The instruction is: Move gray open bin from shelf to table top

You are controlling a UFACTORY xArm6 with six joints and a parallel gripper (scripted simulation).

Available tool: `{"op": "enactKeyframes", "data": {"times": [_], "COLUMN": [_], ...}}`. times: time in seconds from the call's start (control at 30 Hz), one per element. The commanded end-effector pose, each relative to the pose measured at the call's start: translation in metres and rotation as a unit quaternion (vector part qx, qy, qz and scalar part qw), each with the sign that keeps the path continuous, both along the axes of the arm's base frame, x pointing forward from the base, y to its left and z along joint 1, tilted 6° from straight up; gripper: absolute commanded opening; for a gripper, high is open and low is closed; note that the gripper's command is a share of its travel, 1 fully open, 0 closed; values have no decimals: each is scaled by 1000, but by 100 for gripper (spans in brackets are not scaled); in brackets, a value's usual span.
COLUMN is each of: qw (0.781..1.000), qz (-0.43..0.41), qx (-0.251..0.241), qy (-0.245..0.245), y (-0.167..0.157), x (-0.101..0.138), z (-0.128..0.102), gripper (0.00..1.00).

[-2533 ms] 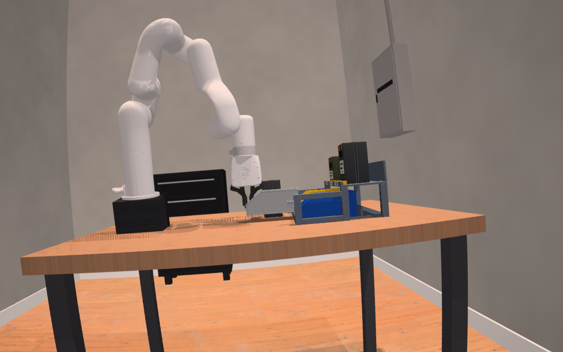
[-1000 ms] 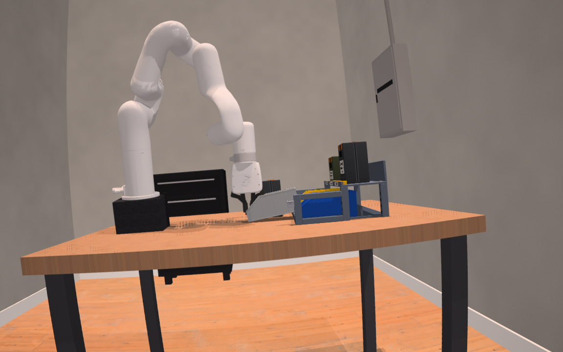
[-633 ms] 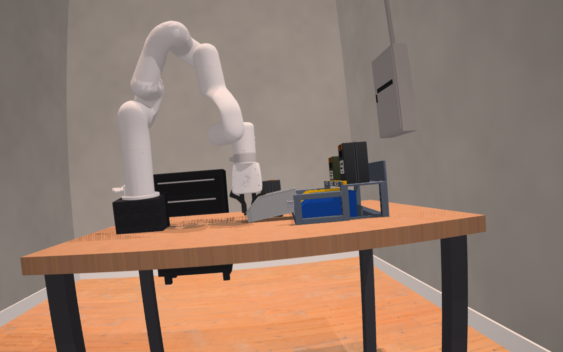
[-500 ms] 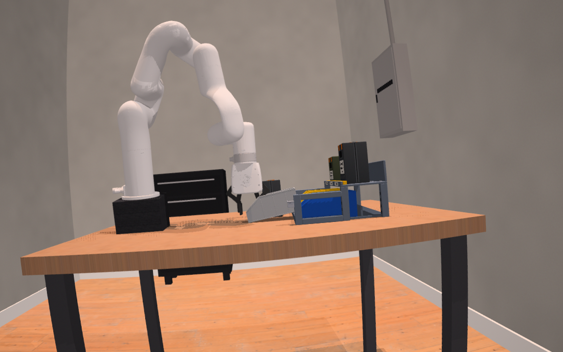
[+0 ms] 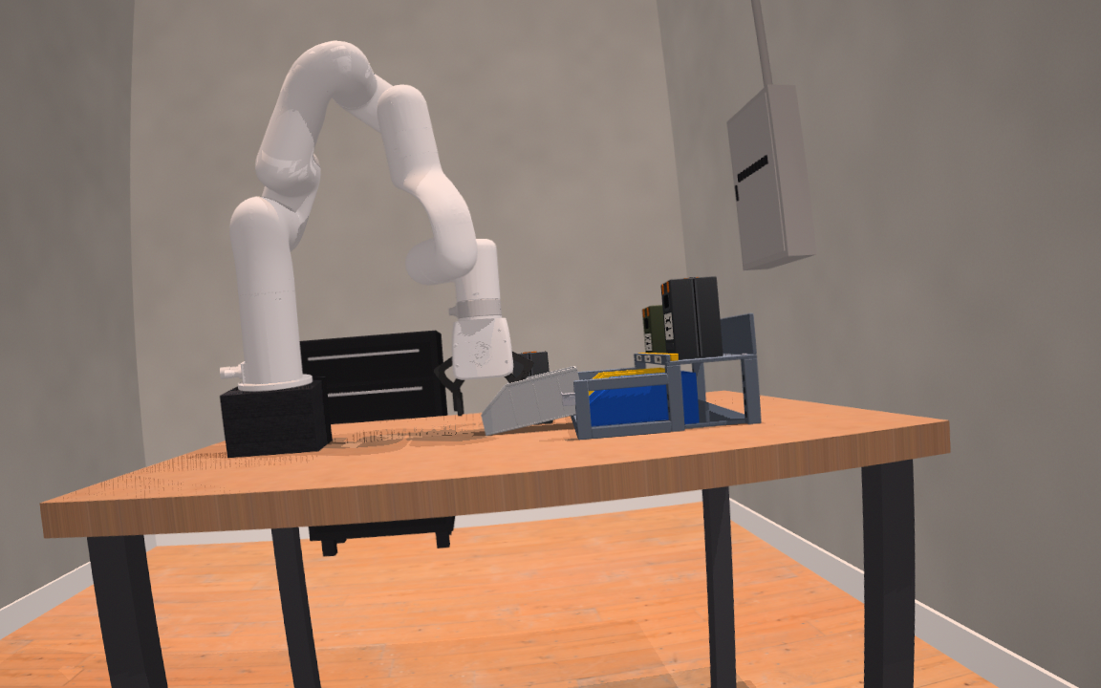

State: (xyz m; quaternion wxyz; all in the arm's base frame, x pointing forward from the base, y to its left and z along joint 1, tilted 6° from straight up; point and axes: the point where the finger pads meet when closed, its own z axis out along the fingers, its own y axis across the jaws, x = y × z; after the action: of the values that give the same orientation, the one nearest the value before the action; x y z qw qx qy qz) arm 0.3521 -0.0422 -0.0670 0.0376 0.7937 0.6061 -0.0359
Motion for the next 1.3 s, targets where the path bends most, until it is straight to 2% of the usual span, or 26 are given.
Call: {"op": "enactKeyframes", "data": {"times": [0.0,0.97,1.13,1.27], "qw": [1000,1000,1000,1000], "qz": [0,0,0,0], "qx": [0,0,0,0], "qy": [-2,-2,-2,-2], "y": [0,0,6,6], "x": [1,1,2,2], "z": [1,1,56,56], "gripper": [100,100,100,100]}}
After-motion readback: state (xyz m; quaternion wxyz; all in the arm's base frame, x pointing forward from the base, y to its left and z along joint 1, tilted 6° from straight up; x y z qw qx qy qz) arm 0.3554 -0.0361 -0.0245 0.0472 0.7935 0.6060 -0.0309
